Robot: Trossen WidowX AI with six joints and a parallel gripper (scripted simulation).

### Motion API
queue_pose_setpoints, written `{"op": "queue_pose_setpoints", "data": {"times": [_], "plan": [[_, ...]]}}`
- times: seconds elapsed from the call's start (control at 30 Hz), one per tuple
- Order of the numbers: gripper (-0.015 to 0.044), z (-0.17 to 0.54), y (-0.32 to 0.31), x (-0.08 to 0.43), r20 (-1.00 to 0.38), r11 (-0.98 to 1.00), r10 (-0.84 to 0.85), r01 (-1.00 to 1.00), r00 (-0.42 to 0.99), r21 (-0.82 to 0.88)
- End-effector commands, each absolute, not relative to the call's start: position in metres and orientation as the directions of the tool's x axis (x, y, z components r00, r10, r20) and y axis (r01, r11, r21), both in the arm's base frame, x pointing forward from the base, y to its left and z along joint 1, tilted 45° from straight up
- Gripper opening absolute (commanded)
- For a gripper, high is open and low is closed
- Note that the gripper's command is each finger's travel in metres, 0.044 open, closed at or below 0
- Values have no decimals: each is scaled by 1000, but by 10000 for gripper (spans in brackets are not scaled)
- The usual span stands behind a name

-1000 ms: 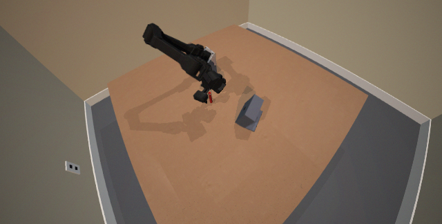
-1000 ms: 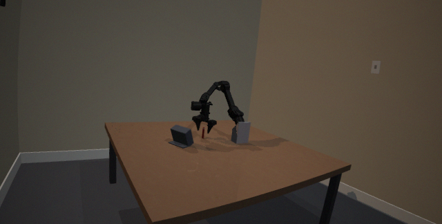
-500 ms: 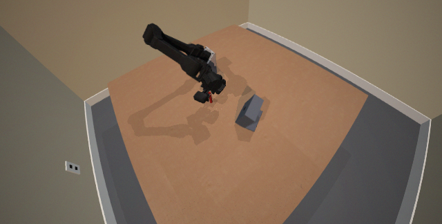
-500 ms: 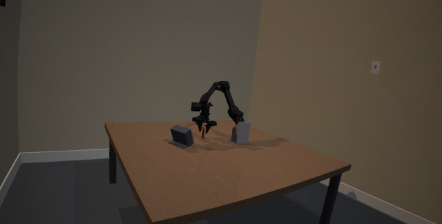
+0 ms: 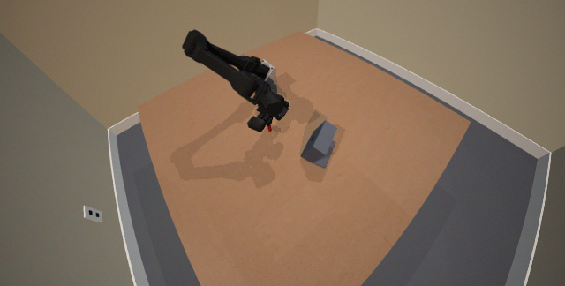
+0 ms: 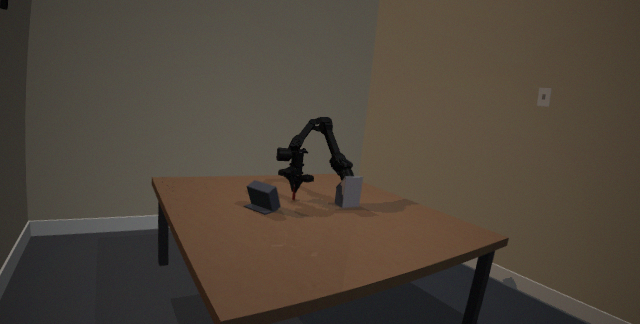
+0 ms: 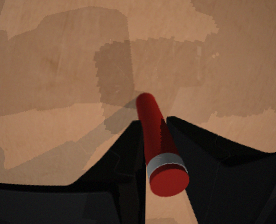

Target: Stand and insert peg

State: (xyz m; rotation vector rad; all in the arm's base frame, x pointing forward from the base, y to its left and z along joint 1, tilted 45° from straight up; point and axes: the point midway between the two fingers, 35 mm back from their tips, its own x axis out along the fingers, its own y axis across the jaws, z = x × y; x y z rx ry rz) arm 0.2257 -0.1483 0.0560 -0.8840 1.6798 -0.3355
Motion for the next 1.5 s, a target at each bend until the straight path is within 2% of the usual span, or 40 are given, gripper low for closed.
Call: {"op": "queue_pose_setpoints", "data": {"times": [0.0, 0.7, 1.47], "plan": [[0, 58, -146, 227, -710, 677, -702, -373, -65, -635], [0, 109, -90, 235, -707, 675, -703, -379, -70, -634], [0, 83, -91, 235, -824, 777, -566, -342, -14, -528]]}}
